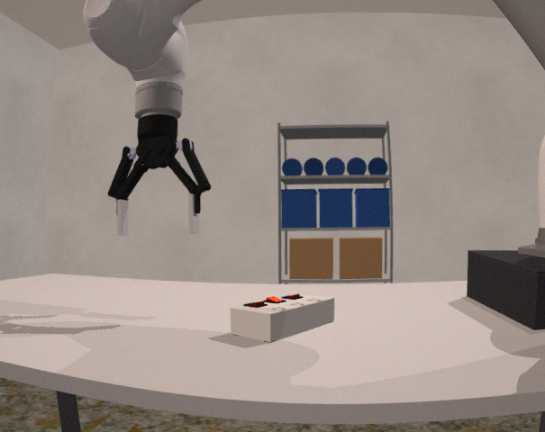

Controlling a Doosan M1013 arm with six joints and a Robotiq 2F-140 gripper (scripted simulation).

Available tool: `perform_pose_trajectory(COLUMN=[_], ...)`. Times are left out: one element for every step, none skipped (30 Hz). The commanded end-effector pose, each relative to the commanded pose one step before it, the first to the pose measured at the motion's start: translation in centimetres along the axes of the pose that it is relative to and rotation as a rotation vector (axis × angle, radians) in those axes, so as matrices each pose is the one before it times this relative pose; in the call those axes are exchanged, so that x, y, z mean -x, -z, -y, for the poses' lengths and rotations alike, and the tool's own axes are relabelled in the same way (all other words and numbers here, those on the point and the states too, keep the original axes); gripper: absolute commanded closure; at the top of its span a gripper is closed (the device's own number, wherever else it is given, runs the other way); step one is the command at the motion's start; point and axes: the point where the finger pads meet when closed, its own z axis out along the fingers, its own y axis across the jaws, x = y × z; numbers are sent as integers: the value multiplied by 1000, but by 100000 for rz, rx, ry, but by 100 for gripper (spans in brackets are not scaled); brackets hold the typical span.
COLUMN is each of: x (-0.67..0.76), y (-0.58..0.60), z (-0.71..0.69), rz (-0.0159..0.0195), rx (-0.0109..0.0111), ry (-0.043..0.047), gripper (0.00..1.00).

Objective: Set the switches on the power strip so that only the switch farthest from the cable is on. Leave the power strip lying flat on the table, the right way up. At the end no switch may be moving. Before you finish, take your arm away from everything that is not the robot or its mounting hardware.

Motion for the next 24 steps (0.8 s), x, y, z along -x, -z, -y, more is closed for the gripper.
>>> perform_pose_trajectory(x=[-3, 0, 0, 0, 0, 0, 0, 0, 0, 0, 0, 0, 0, 0, 0, 0, 0, -4, -27, -68, -130, -222, -350, -515], y=[20, 0, 0, 0, 0, 0, 0, 0, 0, 0, 0, 0, 0, 0, 0, 0, 0, -4, -23, -55, -97, -144, -196, -247], z=[1, 0, 0, 0, 0, 0, 0, 0, 0, 0, 0, 0, 0, 0, 0, 0, 0, 28, 180, 433, 741, 1060, 1354, 1589], rz=[-21, 0, 0, 0, 0, 0, 0, 0, 0, 0, 0, 0, 0, 0, 0, 0, 0, -9, -58, -141, -246, -362, -479, -584], rx=[15, 0, 0, 0, 0, 0, 0, 0, 0, 0, 0, 0, 0, 0, 0, 0, 0, -9, -55, -130, -214, -289, -341, -359], ry=[3, 0, 0, 0, 0, 0, 0, 0, 0, 0, 0, 0, 0, 0, 0, 0, 0, 149, 943, 2269, 3872, 5534, 7072, 8343], gripper=[0, 0, 0, 0, 0, 0, 0, 0, 0, 0, 0, 0, 0, 0, 0, 0, 0, 0, 0, 0, 0, 0, 0, 0])
